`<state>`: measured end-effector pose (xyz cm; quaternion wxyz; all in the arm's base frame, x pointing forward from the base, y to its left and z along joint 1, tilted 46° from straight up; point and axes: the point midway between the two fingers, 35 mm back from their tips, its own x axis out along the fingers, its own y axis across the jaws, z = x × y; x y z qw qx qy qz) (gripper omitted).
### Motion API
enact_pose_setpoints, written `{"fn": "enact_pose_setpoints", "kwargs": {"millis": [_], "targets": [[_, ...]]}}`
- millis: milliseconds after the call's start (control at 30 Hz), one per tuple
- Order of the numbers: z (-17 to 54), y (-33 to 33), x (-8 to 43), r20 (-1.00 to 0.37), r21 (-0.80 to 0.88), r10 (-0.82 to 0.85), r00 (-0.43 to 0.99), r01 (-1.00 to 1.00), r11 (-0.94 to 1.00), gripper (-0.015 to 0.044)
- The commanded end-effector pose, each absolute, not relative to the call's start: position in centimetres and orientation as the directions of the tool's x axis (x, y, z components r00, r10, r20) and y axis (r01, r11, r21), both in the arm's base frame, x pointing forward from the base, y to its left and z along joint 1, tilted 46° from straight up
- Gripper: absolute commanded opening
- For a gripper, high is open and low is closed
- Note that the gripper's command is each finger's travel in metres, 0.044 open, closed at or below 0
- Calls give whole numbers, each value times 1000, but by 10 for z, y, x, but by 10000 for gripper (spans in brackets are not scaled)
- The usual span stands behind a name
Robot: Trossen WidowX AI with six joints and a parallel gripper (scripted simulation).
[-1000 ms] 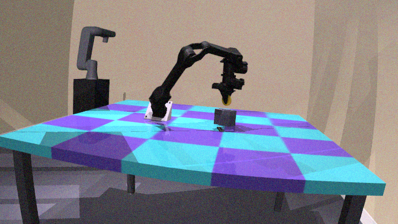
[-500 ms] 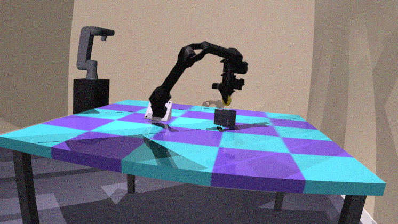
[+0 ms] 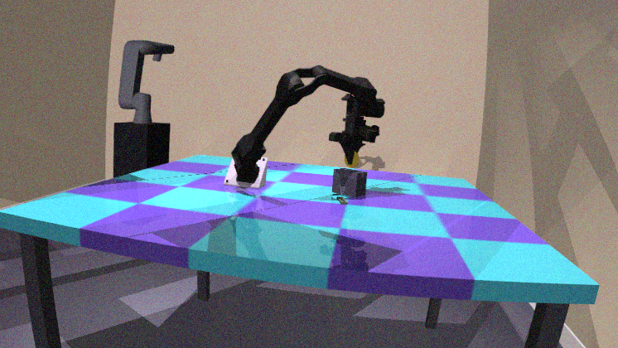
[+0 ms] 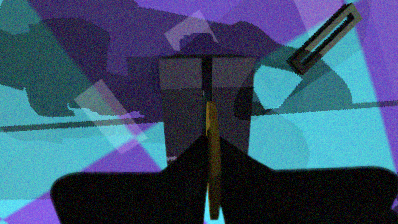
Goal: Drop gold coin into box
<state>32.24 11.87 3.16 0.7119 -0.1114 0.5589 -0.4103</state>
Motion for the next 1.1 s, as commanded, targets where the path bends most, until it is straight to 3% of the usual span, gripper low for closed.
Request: {"fn": "enact_pose_setpoints", "kwargs": {"millis": [0, 367, 567, 867, 1067], "targets": [[30, 116, 323, -702, -620, -711, 42, 455, 639, 0], [25, 112, 323, -701, -620, -711, 42, 455, 639, 0], [26, 113, 323, -704, -617, -709, 38, 460, 638, 157], [26, 113, 323, -704, -617, -709, 38, 460, 638, 161], [37, 124, 322, -705, -617, -709, 38, 460, 638, 318]]}}
